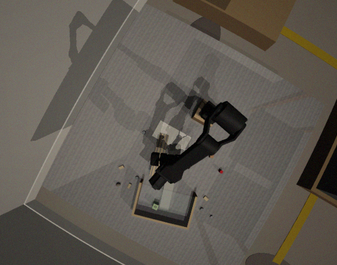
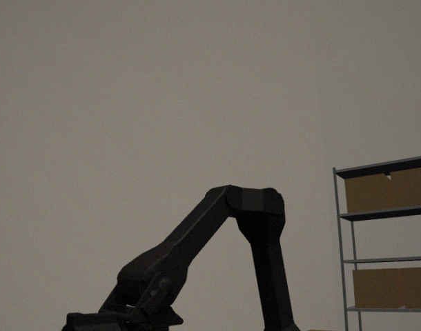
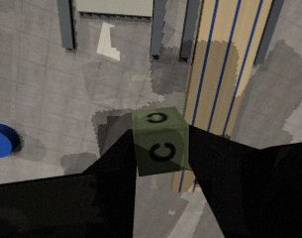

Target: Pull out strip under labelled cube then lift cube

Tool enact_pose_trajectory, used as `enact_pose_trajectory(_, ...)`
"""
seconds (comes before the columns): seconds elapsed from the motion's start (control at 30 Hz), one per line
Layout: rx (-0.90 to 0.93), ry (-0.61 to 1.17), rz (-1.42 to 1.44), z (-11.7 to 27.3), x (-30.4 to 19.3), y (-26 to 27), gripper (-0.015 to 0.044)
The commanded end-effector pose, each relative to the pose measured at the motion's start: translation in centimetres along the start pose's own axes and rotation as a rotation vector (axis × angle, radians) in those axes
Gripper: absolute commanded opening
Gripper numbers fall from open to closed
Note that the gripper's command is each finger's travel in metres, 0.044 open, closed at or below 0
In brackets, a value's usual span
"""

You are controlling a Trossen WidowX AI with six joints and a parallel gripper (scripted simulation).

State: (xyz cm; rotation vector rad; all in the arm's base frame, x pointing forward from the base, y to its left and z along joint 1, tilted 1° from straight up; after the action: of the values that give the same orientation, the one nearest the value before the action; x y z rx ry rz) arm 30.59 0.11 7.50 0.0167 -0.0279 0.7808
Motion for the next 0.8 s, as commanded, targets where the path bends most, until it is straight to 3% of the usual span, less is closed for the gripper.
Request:
enact_pose_trajectory(0.0, -0.011, -0.007, 0.002, 1.9, -0.2, 0.1, 0.0)
enact_pose_trajectory(0.13, -0.011, -0.007, 0.002, 3.7, -0.2, 0.2, 0.0)
enact_pose_trajectory(0.77, -0.011, -0.007, 0.002, 3.7, -0.2, 0.2, 0.0)
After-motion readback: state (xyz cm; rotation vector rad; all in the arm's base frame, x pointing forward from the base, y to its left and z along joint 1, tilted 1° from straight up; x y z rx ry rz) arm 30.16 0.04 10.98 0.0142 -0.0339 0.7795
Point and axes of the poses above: the point midway between the two fingers, 35 mm back from their tips, its own z axis back along the fingers, its own y axis across the jaws, x = y × z, the point moved 5 cm from there along z, back along the fingers, and after that the axes turned 10 degrees about z, right-handed, at the moved point
